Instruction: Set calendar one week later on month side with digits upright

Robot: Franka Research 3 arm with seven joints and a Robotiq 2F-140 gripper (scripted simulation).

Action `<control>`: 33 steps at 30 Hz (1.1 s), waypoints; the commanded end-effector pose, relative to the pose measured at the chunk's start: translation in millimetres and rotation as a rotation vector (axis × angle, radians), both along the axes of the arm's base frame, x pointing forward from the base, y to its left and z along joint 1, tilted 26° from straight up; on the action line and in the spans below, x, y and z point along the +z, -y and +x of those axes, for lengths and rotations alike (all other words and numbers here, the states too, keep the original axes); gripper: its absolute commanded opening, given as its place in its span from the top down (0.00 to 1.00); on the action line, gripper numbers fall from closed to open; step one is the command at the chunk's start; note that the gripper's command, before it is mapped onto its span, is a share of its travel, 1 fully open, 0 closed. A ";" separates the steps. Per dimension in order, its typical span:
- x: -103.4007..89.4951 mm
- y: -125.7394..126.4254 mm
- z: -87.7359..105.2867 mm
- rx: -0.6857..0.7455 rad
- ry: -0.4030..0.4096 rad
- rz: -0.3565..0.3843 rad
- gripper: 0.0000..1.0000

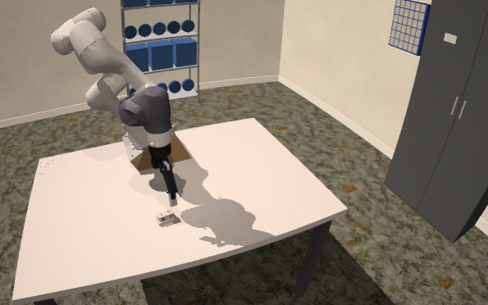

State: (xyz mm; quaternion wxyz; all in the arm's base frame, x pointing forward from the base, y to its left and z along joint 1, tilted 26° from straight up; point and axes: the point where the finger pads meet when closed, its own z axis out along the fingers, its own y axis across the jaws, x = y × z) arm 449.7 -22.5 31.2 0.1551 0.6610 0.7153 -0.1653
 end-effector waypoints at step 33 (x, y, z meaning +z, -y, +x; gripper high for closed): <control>49.7 -25.0 -0.9 0.008 -0.006 -0.001 0.00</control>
